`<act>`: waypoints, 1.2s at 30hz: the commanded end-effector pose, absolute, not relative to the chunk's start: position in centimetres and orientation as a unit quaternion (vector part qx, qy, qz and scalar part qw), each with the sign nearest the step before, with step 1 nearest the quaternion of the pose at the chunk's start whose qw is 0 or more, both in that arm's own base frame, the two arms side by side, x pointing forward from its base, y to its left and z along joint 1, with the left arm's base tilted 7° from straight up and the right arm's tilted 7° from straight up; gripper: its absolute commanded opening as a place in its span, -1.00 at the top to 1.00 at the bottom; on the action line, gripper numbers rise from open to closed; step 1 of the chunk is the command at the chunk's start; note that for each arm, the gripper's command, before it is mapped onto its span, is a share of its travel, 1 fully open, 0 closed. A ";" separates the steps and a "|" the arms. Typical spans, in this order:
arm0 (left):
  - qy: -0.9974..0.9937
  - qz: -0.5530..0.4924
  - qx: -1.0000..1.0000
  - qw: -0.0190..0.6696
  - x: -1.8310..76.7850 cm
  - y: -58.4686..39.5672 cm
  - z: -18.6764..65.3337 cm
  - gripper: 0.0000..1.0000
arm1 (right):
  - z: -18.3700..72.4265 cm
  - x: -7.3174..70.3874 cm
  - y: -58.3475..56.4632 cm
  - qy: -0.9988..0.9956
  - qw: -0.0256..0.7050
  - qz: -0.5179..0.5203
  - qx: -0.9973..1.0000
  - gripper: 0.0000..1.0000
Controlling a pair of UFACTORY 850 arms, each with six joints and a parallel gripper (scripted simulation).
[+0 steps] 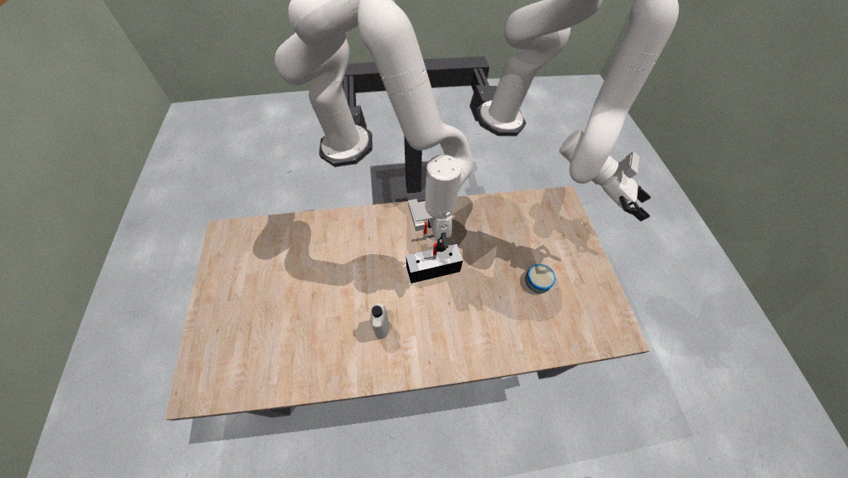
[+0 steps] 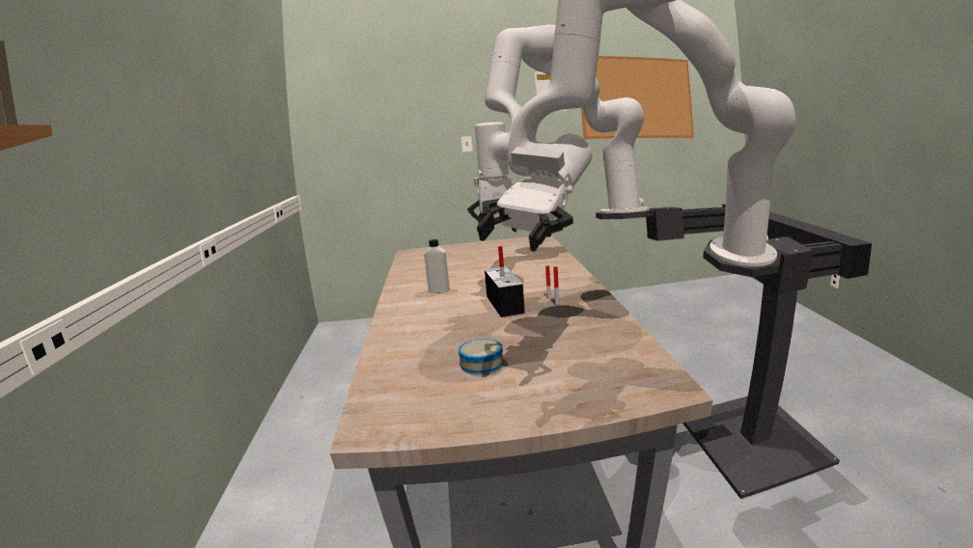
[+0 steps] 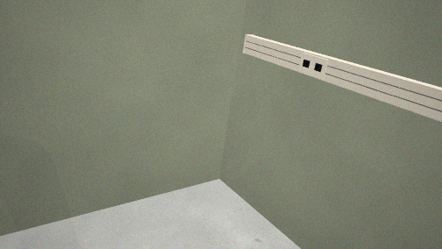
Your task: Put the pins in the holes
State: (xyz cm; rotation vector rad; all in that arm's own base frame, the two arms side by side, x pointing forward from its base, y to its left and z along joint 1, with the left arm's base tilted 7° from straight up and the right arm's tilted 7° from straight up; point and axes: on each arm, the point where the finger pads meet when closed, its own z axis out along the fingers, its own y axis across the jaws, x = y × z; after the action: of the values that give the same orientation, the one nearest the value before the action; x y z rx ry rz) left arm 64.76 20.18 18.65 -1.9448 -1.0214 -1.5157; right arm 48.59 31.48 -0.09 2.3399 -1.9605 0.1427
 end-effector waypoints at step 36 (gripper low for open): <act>-0.372 -0.553 -0.708 0.234 64.8 20.2 18.8 -1.00 | 3.2 48.7 32.0 -0.641 0.041 0.047 0.765 -1.00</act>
State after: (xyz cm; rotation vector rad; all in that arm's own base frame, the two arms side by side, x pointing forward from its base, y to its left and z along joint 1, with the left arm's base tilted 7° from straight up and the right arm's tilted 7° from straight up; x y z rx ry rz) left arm 64.76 20.18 18.65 -1.9448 -1.0214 -1.5157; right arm 48.62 31.94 3.13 2.3420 -1.9618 0.1436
